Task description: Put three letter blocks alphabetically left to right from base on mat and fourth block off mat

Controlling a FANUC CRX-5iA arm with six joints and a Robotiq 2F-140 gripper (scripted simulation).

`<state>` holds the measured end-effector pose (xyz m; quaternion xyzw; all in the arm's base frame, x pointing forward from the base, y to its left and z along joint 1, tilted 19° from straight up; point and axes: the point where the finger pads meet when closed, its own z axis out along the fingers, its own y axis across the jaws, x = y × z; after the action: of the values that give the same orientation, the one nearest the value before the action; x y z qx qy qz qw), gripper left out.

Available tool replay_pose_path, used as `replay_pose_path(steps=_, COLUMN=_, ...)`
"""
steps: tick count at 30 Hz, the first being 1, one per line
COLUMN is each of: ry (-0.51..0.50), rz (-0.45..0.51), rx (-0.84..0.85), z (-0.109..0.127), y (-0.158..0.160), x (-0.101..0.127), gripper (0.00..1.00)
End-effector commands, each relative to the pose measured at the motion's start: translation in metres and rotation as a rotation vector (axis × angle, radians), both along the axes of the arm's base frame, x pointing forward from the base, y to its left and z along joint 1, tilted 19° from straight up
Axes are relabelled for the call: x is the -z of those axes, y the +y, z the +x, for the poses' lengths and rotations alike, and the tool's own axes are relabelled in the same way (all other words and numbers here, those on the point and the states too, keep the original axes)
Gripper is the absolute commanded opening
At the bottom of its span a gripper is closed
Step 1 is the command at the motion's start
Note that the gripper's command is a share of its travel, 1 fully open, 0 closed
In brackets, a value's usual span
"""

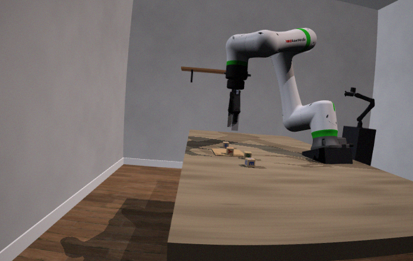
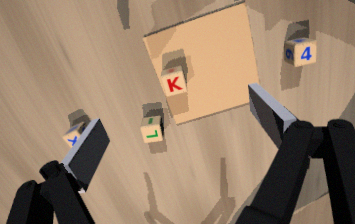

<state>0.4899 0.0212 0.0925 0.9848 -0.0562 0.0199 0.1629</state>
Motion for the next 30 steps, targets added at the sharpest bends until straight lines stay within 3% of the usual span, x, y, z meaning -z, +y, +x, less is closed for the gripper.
replay_pose_path(steps=1, ry=0.000, rz=0.000, rx=0.000, z=0.000, y=0.000, x=0.000, gripper=1.00)
replay_pose_path(steps=6, ry=-0.006, rz=0.001, rx=0.017, z=-0.012, y=0.013, x=0.005, gripper=1.00)
replay_pose_path(steps=10, ry=-0.026, rz=0.002, rx=0.076, z=-0.058, y=0.051, x=0.023, gripper=1.00)
replay_pose_path(steps=12, ry=-0.028, rz=0.002, rx=0.082, z=-0.063, y=0.054, x=0.025, gripper=1.00)
replay_pose_path(steps=13, ry=-0.028, rz=0.002, rx=0.082, z=-0.063, y=0.054, x=0.025, gripper=0.28)
replay_pose_path(steps=30, ry=-0.028, rz=0.002, rx=0.082, z=-0.063, y=0.054, x=0.025, gripper=0.28)
